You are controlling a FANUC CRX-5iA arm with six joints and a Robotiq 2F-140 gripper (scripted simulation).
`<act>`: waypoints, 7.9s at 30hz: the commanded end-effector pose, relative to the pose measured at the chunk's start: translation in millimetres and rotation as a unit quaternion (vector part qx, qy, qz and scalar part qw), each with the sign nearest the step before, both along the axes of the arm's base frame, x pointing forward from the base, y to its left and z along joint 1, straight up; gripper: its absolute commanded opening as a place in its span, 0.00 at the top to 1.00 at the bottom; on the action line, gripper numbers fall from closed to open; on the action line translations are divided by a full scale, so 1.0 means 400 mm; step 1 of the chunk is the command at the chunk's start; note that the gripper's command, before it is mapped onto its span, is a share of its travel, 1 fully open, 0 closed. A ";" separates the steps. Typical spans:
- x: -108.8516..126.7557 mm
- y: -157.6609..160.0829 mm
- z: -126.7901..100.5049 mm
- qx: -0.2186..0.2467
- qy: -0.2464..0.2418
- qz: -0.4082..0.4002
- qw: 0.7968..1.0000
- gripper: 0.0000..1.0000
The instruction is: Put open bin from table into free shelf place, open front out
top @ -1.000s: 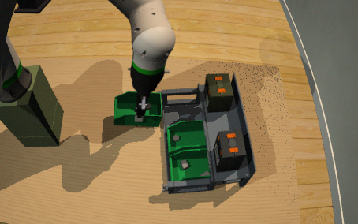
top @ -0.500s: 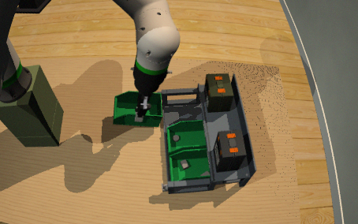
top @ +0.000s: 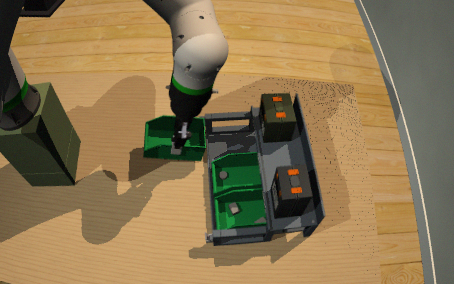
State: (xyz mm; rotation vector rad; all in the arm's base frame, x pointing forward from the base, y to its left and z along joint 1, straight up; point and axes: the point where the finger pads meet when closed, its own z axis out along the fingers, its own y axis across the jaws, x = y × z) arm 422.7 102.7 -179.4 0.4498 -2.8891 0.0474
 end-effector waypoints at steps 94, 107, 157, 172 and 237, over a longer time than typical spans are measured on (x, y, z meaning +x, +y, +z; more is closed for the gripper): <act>0.110 0.035 0.000 0.000 0.000 0.000 1.000 1.00; 0.148 0.047 0.000 0.000 0.000 0.000 1.000 1.00; 0.224 0.071 0.000 0.000 0.000 0.000 1.000 1.00; 0.227 0.072 0.000 0.000 0.000 0.000 1.000 1.00; 0.227 0.072 -0.006 0.000 0.000 0.000 1.000 1.00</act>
